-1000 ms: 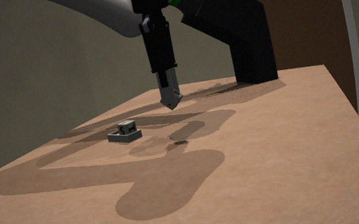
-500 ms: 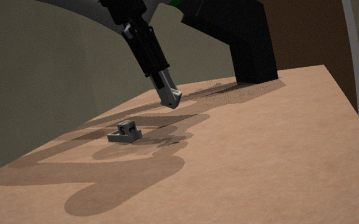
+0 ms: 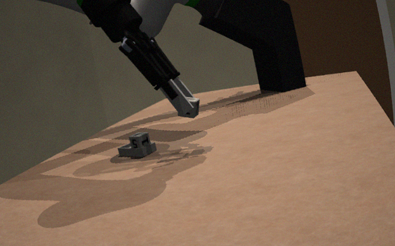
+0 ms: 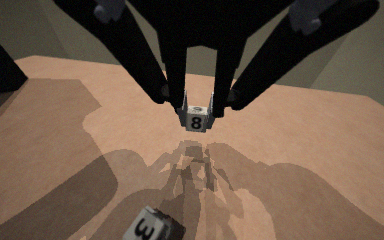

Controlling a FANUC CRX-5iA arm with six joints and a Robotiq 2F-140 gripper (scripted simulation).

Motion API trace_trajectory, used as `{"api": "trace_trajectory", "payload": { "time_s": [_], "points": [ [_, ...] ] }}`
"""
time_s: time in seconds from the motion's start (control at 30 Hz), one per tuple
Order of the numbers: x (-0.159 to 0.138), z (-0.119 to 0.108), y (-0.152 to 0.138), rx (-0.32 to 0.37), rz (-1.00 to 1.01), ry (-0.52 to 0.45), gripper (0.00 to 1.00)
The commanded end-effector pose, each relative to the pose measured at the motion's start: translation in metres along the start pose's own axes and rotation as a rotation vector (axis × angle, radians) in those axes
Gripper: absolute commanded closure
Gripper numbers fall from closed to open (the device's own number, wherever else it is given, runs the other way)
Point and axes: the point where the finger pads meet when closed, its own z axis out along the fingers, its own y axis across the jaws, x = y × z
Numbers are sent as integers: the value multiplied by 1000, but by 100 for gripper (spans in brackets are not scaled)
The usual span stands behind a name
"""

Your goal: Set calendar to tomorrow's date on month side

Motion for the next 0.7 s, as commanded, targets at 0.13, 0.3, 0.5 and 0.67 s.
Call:
{"api": "trace_trajectory", "payload": {
  "time_s": [0.13,0.3,0.5,0.67],
  "points": [
    [4,1,2,-23,-4,-40,75],
    [11,4,8,-45,0,-95,75],
    [12,5,9,-50,2,-197,75],
    [8,2,4,-31,-1,-269,75]
  ]
}}
